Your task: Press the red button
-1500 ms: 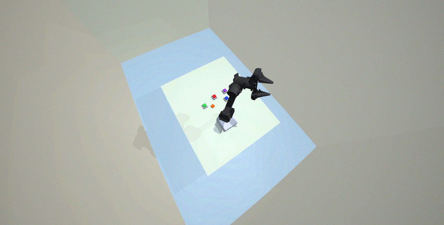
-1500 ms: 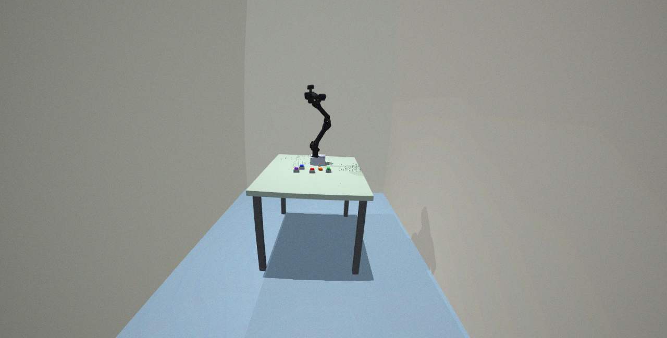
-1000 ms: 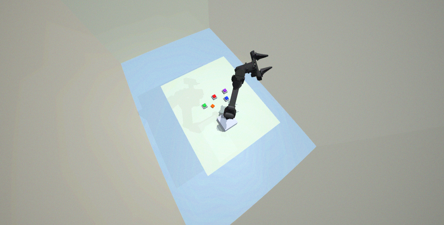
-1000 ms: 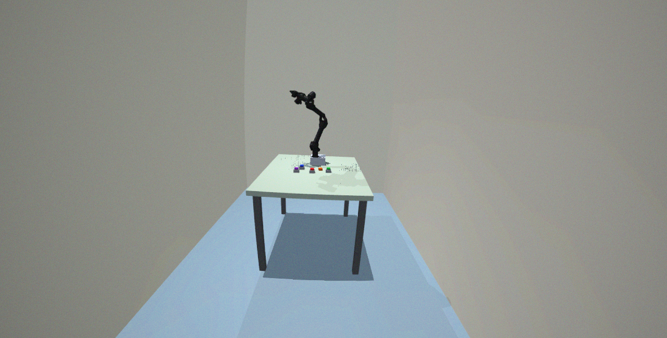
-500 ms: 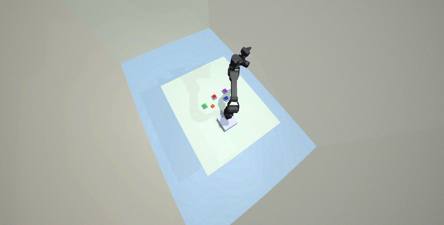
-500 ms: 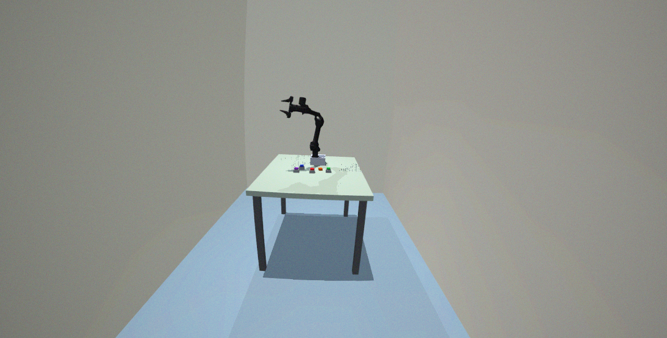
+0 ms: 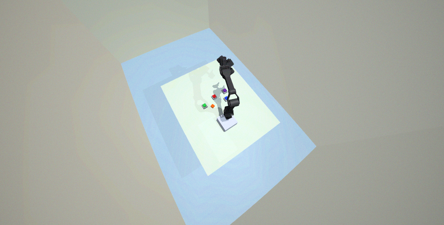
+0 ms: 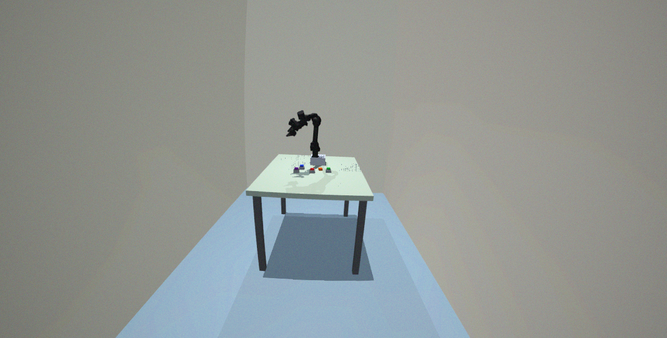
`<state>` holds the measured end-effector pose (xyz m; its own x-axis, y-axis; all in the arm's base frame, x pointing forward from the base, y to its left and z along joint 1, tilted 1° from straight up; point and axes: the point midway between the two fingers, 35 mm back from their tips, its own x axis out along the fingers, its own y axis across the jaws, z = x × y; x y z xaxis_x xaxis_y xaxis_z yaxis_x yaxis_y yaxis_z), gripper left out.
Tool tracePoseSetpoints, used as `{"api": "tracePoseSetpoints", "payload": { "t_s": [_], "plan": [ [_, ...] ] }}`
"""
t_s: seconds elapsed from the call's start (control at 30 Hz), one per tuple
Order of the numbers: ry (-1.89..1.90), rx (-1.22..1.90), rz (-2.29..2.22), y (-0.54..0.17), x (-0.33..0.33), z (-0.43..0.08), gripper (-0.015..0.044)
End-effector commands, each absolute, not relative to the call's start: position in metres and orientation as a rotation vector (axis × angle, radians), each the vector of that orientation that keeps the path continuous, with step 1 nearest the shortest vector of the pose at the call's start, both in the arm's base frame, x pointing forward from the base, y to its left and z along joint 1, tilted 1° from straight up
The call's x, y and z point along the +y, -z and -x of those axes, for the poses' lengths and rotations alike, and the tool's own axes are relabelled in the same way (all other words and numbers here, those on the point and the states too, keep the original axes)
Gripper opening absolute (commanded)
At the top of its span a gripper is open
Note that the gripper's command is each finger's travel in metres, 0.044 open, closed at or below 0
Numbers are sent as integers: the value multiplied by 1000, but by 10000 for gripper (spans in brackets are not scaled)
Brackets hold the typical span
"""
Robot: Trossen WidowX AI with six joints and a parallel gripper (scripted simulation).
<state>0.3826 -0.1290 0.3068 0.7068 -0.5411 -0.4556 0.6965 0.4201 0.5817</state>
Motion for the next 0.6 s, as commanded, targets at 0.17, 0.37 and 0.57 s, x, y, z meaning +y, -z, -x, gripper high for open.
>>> {"api": "tracePoseSetpoints", "payload": {
  "t_s": [0.17,0.37,0.57],
  "plan": [
    [433,973,-301,-173,-35,-364,400],
    [58,1388,26,-108,21,-311,400],
    [-128,1541,148,-89,40,-282,400]
  ]
}}
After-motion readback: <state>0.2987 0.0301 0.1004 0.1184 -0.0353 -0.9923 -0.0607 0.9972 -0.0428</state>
